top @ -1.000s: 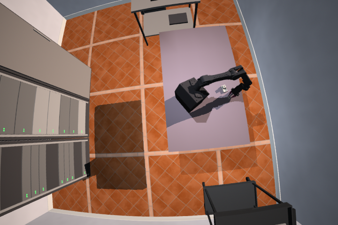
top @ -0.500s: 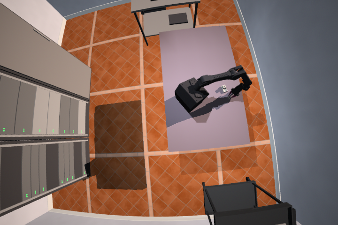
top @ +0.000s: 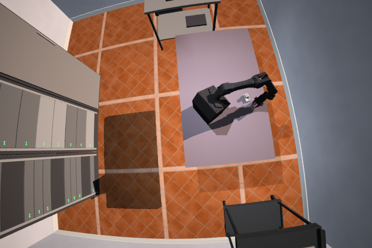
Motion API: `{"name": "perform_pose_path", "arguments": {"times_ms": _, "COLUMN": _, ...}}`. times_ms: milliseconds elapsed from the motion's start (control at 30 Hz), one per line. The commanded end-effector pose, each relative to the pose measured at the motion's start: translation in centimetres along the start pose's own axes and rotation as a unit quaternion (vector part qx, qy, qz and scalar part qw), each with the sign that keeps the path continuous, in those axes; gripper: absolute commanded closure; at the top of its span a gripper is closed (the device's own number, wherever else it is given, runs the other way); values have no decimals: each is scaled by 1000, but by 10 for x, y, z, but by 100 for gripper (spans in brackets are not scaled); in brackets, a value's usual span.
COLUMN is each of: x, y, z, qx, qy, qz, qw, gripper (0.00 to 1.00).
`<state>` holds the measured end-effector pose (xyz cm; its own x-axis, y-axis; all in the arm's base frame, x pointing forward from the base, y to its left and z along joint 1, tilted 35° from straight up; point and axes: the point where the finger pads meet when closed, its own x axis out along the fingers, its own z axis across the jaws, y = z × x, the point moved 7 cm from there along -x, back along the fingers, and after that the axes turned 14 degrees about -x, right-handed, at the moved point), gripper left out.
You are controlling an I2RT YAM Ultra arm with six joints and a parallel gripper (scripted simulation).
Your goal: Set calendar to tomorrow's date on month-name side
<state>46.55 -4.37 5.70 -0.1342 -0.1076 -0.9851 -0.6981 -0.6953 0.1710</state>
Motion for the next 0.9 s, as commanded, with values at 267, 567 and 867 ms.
{"name": "perform_pose_path", "arguments": {"times_ms": 267, "x": -11, "y": 15, "z": 1, "qx": 4, "qy": -2, "qz": 0, "qw": 1000, "gripper": 73}}
{"name": "perform_pose_path", "arguments": {"times_ms": 567, "x": -29, "y": 32, "z": 3, "qx": 5, "qy": 6, "qz": -3, "qw": 1000, "gripper": 73}}
{"name": "perform_pose_path", "arguments": {"times_ms": 867, "x": -50, "y": 55, "z": 12, "qx": 3, "qy": -4, "qz": 6, "qw": 1000, "gripper": 73}}
